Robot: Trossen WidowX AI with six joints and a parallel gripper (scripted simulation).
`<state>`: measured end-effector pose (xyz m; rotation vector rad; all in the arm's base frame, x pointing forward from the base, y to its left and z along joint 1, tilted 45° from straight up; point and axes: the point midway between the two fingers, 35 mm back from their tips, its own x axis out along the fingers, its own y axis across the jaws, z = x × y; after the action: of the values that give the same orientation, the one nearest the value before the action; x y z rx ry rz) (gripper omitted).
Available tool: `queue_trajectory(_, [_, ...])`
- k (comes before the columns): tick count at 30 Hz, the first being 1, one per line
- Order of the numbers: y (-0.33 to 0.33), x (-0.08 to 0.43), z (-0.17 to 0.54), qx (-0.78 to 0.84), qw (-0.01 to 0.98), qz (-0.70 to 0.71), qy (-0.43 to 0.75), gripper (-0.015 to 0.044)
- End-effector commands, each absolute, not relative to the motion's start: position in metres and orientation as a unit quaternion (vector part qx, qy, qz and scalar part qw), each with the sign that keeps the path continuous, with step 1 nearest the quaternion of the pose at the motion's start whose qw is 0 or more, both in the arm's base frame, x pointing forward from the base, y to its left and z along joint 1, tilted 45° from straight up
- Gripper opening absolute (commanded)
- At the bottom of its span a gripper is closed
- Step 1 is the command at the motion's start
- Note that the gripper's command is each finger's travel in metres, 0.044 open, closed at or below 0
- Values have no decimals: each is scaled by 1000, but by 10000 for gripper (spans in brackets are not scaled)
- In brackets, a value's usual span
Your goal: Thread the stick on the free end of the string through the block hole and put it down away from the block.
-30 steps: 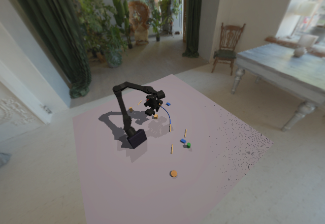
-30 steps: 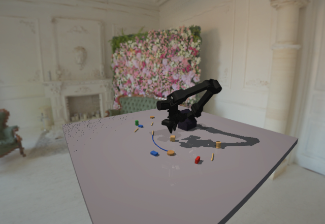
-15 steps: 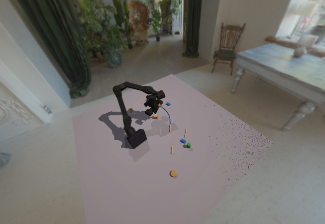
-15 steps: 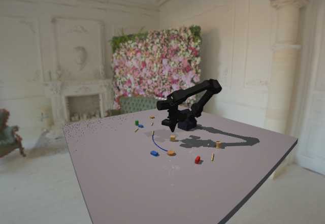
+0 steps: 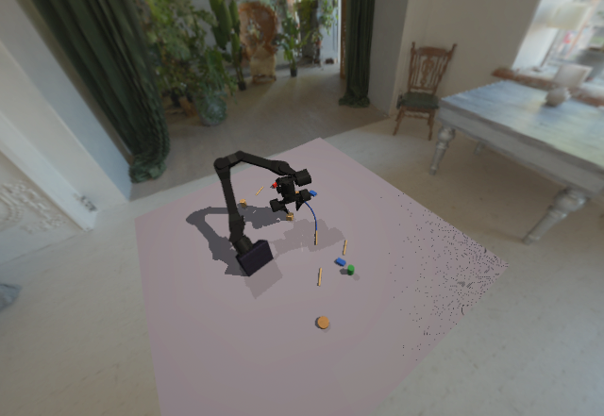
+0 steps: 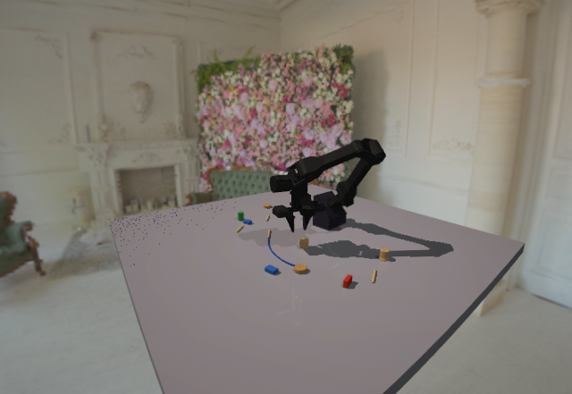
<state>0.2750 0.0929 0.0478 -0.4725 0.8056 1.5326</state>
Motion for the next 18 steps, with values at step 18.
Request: queue_trajectory(18, [36, 312, -8, 430, 499, 23, 752, 440])
